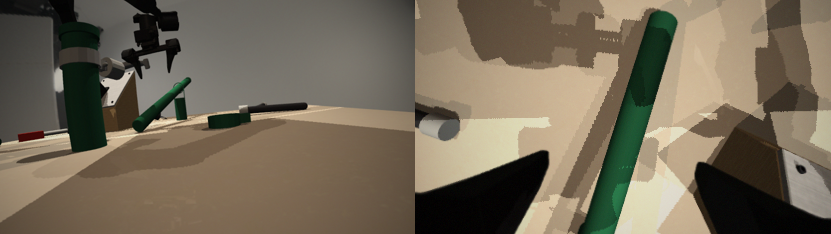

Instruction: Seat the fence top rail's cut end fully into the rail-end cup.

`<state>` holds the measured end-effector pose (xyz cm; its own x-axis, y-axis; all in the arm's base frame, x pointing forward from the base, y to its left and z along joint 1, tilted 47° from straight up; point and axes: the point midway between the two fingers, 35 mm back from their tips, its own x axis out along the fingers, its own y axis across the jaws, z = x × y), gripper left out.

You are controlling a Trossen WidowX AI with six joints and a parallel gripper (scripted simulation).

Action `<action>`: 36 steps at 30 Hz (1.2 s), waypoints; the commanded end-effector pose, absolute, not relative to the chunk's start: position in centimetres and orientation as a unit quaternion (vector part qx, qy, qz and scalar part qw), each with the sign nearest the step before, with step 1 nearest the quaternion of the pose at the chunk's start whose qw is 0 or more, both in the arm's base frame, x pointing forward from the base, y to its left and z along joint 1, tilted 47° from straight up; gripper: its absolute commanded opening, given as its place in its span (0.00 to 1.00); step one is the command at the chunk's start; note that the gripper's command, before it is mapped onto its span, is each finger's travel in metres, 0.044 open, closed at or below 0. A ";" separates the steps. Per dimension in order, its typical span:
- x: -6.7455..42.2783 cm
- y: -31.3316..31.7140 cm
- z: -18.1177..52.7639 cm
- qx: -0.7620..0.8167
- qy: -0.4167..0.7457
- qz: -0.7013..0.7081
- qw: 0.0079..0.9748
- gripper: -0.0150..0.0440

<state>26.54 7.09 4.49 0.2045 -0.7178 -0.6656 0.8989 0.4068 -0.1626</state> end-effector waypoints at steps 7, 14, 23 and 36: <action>27.0 6.5 2.6 0.208 0.306 -0.588 0.719 1.00; 27.4 4.0 0.3 0.208 0.306 -0.588 0.719 1.00; 27.6 2.9 -0.8 0.208 0.305 -0.588 0.719 1.00; 27.8 1.9 -1.7 0.208 0.306 -0.588 0.719 1.00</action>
